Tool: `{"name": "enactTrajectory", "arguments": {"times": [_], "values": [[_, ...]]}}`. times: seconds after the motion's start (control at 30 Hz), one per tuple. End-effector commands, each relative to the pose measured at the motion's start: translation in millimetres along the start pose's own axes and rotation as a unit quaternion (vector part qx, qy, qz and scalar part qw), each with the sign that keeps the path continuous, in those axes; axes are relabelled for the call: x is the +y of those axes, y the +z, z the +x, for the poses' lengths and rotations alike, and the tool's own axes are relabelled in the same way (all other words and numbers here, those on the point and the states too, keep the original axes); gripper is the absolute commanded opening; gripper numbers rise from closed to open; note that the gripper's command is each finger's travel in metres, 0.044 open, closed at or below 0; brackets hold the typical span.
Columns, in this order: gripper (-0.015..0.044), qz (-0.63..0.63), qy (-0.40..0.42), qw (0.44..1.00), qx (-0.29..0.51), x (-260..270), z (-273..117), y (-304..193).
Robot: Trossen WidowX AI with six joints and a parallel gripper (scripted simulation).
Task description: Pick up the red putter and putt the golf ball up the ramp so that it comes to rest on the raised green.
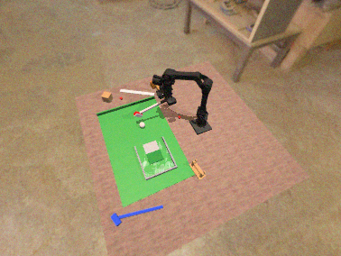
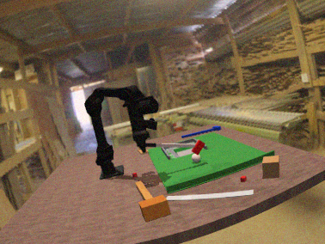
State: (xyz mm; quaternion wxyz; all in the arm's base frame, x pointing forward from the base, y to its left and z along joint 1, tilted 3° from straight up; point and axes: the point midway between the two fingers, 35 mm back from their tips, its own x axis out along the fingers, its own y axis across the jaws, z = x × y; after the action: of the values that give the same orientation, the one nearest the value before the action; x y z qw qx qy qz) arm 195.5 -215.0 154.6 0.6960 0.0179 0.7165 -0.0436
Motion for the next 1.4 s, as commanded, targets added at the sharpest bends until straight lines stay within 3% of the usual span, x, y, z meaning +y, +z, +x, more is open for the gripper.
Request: {"name": "enactTrajectory", "arguments": {"times": [0.0, 0.83, 1.37], "values": [[0.0000, 0.001, -0.002, 1.000, -0.002, 0, 11, 0], [0.0000, 0.001, -0.002, 1.000, -0.002, 0, 51, -1], [0.0000, 0.002, -0.002, 1.000, -0.001, -12, 50, -1]]}}
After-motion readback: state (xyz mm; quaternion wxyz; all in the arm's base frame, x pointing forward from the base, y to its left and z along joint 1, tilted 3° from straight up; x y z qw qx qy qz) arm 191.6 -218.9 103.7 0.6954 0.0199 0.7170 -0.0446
